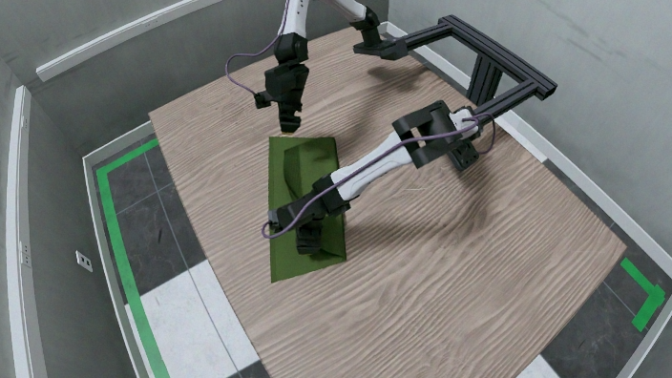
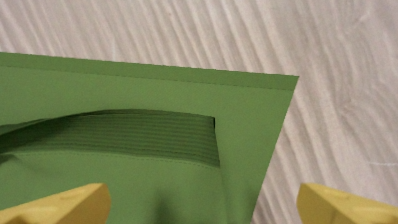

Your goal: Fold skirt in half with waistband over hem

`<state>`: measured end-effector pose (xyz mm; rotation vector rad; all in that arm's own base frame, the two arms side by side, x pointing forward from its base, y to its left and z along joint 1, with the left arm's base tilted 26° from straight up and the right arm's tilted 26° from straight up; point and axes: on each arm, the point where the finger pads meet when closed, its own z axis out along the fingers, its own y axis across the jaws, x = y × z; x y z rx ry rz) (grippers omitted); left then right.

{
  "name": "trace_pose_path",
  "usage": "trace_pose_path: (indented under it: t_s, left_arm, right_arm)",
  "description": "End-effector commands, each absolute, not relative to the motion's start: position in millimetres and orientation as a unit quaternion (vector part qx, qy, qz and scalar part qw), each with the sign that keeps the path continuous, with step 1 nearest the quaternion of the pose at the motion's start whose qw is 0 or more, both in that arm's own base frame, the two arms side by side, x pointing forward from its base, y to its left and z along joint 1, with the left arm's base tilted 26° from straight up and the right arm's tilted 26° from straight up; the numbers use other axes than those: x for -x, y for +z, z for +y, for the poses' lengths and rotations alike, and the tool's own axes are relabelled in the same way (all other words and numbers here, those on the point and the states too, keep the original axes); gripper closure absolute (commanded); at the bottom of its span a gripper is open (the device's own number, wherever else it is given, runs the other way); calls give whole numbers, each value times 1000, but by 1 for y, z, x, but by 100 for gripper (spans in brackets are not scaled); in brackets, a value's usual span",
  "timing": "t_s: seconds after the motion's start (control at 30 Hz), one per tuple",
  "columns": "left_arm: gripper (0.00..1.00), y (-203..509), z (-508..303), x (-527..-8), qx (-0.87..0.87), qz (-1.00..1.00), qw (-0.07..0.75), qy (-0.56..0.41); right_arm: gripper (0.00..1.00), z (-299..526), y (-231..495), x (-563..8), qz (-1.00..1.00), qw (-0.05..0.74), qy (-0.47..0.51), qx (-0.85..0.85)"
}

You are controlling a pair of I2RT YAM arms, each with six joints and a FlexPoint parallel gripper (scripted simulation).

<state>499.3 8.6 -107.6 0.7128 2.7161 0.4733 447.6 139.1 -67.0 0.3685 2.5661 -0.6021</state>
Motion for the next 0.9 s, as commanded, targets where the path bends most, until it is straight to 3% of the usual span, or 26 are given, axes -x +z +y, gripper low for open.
trace_pose_path:
  t_s: [0.0,0.23,0.27,0.3,0.73,0.87]
  left_arm:
    - [20,-121,10,-493,-247,947,128,163]
    - [20,-121,10,-493,-247,947,128,163]
    - [10,-110,-6,-495,-258,943,134,164]
    - [10,-80,-10,-506,-253,939,160,168]
    - [10,0,-49,-499,-252,939,164,166]
    - [10,-3,-53,-495,-254,941,152,165]
  right_arm:
    - [10,143,-64,-448,936,242,-218,-136]
    - [10,143,-64,-448,936,242,-218,-136]
    - [10,143,-64,-448,936,242,-218,-136]
    - [10,143,-64,-448,936,242,-218,-136]
    - [10,143,-64,-448,936,242,-218,-136]
    - [10,143,-64,-448,936,242,-218,-136]
